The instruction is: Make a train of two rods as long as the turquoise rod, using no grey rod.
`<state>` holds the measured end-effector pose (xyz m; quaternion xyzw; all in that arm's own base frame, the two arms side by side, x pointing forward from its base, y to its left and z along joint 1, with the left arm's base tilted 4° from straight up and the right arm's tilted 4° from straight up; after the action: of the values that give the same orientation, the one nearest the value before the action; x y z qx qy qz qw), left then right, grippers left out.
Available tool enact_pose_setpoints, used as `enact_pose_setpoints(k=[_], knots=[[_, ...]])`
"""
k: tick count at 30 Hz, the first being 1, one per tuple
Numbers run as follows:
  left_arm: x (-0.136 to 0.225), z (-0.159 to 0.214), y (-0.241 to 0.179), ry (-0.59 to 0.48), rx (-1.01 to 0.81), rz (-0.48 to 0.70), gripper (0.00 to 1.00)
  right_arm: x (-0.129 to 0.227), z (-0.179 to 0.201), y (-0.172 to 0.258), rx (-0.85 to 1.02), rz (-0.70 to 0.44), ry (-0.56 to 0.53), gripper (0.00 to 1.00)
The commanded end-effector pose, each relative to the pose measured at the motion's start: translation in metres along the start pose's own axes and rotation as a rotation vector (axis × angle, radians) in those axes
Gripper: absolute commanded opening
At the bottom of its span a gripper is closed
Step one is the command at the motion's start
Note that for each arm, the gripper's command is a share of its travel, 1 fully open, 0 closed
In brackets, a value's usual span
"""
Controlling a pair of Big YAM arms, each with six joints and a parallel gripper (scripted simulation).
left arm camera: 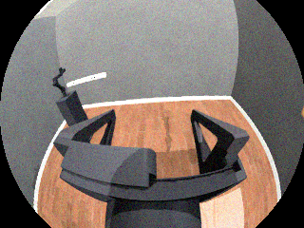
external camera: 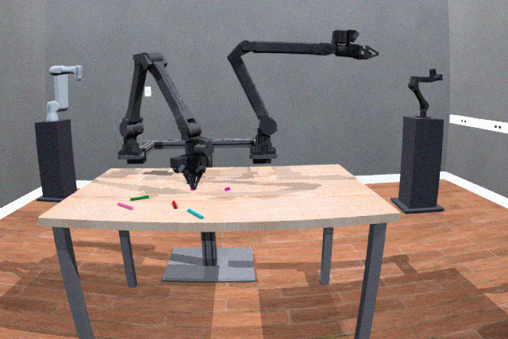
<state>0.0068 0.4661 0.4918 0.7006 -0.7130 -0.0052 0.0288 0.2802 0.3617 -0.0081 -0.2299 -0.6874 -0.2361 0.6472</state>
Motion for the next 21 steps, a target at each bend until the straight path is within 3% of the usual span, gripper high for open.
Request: enact_pose_setpoints(k=[1,21], knots=[[0.005,-0.012,0.003,-0.041,0.013,-0.01,1.0,0.011,-0.008,0.012,-0.012,-0.04,-0.005,0.04],[0.005,-0.012,0.003,-0.041,0.013,-0.01,1.0,0.013,-0.011,0.023,-0.025,-0.048,-0.005,0.04]])
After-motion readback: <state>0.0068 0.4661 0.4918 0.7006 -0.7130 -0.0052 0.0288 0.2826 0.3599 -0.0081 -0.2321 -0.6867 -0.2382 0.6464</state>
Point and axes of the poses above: on each arm, the point where the finger pads meet when closed, its own x axis back along the fingers, its own y axis across the jaws, z = x × y, the point moved 8 cm from there along x, back along the fingers, and after that the axes turned 2 degrees about -x, right-handed, at the moved point
